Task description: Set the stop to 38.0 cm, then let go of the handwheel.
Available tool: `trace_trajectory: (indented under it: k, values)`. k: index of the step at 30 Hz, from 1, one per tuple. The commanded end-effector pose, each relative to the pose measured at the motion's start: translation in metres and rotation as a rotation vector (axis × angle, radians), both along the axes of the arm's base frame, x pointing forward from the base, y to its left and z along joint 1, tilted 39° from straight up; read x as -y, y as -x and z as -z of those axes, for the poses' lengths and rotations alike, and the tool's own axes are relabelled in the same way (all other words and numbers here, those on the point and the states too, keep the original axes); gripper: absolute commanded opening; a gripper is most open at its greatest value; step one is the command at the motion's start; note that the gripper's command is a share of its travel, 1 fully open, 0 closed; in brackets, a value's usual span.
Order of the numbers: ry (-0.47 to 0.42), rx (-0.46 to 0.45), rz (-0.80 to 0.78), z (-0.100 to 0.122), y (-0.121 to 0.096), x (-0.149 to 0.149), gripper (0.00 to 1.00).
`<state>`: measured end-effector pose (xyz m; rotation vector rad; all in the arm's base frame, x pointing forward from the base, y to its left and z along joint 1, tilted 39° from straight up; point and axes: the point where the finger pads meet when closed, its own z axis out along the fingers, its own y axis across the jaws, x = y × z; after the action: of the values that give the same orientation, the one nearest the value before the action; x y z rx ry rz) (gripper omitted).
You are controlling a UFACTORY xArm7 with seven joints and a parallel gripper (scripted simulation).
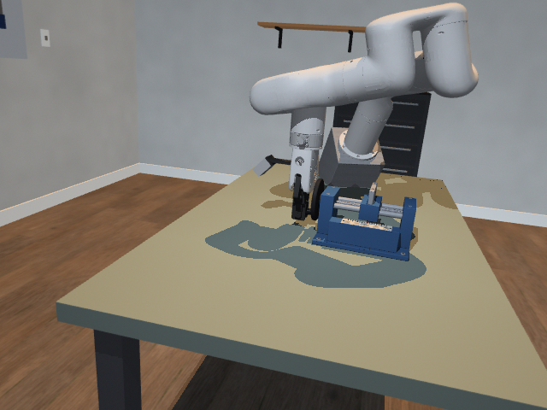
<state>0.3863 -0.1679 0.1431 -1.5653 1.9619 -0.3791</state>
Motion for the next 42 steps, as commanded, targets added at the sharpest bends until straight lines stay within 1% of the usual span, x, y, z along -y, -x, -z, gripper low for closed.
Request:
trace_trajectory:
  k: [1,42]
  values:
    - [0.001,0.002,0.002,0.0005,0.0033,0.0002,0.06]
    - [0.001,0.002,0.002,0.0021,0.0096,-0.0011,0.06]
